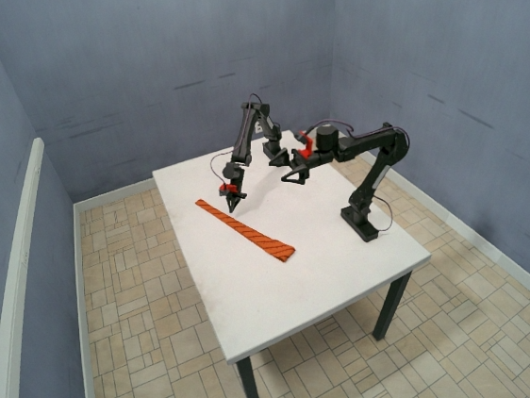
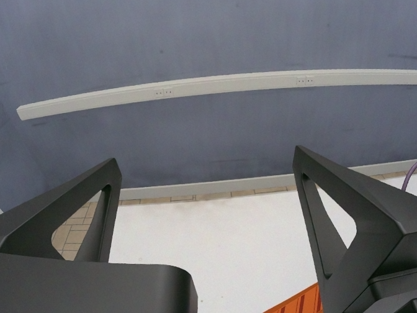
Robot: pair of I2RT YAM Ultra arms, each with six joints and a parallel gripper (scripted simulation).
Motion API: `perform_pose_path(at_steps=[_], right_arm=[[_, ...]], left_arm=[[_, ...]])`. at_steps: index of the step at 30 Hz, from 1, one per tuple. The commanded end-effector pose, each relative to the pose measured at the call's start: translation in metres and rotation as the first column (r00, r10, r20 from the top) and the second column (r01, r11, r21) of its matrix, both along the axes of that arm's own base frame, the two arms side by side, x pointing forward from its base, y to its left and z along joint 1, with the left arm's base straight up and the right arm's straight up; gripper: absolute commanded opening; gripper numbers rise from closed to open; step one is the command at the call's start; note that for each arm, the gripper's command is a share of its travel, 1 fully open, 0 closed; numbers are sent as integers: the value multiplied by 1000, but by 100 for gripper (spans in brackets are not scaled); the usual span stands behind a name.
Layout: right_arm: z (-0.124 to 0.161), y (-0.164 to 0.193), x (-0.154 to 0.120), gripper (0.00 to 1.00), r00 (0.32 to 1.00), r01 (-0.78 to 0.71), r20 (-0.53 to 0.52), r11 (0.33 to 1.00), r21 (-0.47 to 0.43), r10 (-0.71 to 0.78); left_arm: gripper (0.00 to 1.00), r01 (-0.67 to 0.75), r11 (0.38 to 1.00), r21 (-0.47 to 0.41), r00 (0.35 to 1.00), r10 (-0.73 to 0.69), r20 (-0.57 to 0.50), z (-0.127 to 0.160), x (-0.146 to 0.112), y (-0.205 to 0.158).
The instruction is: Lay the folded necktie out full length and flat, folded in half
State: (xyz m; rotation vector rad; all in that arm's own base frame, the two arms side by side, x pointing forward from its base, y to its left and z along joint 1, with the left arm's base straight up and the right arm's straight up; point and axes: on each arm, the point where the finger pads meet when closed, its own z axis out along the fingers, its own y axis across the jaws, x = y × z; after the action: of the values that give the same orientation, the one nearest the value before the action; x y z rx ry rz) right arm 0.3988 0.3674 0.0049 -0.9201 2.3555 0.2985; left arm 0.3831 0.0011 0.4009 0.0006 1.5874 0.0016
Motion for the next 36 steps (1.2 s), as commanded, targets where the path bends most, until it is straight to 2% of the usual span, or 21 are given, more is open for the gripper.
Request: perform_pose_path(at_steps=[1, 36], right_arm=[[19, 16, 5, 4, 999, -10, 41, 999, 43, 8], [16, 24, 8, 4, 999, -10, 41, 999, 43, 8]], left_arm=[[100, 0, 1000, 0, 1000, 0, 0, 0, 0, 0], [100, 0, 1000, 0, 1000, 0, 0, 0, 0, 0]])
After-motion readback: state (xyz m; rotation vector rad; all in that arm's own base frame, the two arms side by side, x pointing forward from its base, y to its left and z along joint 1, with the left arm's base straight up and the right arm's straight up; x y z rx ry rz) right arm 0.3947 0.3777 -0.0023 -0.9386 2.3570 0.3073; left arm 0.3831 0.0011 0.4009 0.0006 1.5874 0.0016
